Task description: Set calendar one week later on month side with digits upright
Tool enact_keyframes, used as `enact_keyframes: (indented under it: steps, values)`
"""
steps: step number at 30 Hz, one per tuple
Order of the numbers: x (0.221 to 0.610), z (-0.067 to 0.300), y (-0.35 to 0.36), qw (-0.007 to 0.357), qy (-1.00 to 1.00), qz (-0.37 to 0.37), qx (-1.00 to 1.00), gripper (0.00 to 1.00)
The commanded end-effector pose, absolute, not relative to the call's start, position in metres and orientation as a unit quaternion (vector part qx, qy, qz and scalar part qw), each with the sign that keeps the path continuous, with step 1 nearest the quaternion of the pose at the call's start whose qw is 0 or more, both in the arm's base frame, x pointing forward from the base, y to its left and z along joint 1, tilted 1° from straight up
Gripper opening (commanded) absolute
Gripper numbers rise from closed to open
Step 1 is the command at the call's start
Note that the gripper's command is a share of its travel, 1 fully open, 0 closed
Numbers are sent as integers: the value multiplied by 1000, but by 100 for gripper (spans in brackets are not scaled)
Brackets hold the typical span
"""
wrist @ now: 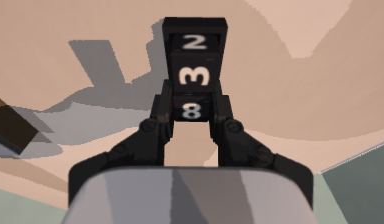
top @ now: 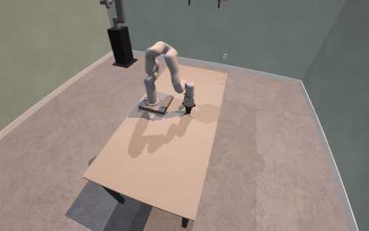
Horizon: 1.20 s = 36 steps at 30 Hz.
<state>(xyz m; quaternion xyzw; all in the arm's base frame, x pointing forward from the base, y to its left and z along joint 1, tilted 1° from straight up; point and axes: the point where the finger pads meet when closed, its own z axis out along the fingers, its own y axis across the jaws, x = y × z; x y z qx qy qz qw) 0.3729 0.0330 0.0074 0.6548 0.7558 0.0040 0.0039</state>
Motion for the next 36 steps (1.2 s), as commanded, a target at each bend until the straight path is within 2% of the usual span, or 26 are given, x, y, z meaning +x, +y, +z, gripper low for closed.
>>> enact_keyframes:
  steps: [1, 24, 25, 27, 28, 32, 33, 35, 36]
  values:
    - [374, 8, 33, 5, 756, 5, 655, 27]
    - [374, 8, 33, 5, 756, 5, 655, 27]
    - [374, 8, 33, 5, 756, 5, 655, 31]
    - [374, 8, 33, 5, 756, 5, 655, 31]
    - [374, 8, 33, 5, 756, 5, 655, 35]
    - [374, 8, 33, 5, 756, 5, 655, 35]
    - [374, 8, 33, 5, 756, 5, 655, 39]
    - [374, 8, 33, 5, 756, 5, 655, 39]
    - [374, 8, 33, 5, 756, 5, 655, 43]
